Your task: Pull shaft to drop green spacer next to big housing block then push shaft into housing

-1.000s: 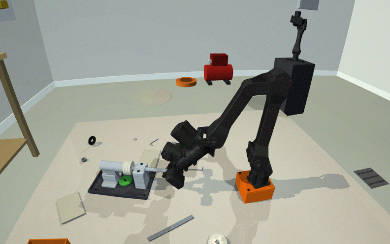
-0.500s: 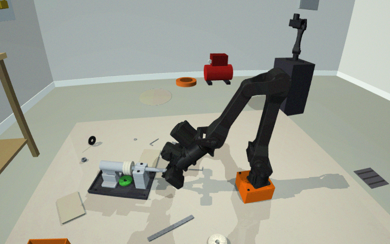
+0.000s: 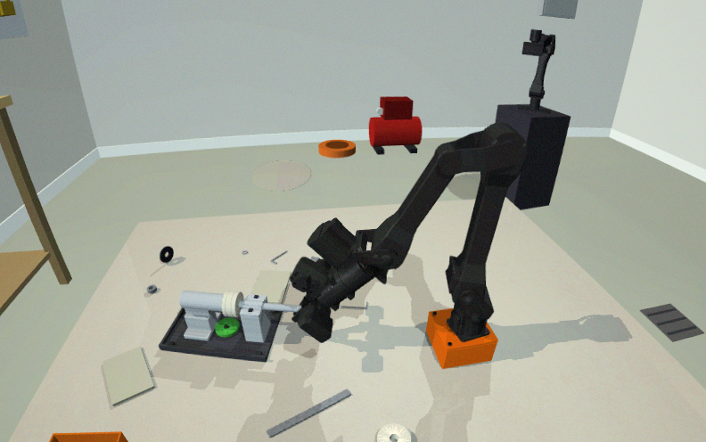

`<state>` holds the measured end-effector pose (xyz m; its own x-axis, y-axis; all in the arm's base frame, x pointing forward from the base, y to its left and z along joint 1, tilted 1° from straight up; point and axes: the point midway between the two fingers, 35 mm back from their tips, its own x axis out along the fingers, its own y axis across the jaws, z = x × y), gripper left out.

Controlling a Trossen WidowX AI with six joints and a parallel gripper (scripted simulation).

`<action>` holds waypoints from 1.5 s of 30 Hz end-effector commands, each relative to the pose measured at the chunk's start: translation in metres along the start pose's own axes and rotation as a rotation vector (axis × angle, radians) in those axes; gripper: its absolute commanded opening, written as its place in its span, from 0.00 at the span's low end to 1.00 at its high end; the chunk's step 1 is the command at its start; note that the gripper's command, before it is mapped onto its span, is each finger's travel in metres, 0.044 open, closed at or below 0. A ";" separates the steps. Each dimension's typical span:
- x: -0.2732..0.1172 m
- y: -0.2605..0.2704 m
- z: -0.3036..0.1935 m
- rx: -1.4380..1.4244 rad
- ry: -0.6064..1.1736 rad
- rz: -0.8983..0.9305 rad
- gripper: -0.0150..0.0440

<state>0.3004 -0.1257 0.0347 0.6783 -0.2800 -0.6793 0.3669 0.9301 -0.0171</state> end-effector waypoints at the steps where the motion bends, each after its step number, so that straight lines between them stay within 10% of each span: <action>1: 0.000 0.000 0.002 -0.001 -0.005 0.000 0.25; 45: 0.003 0.000 0.005 -0.001 -0.006 0.000 0.25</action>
<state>0.3042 -0.1271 0.0349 0.6786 -0.2799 -0.6791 0.3666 0.9302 -0.0171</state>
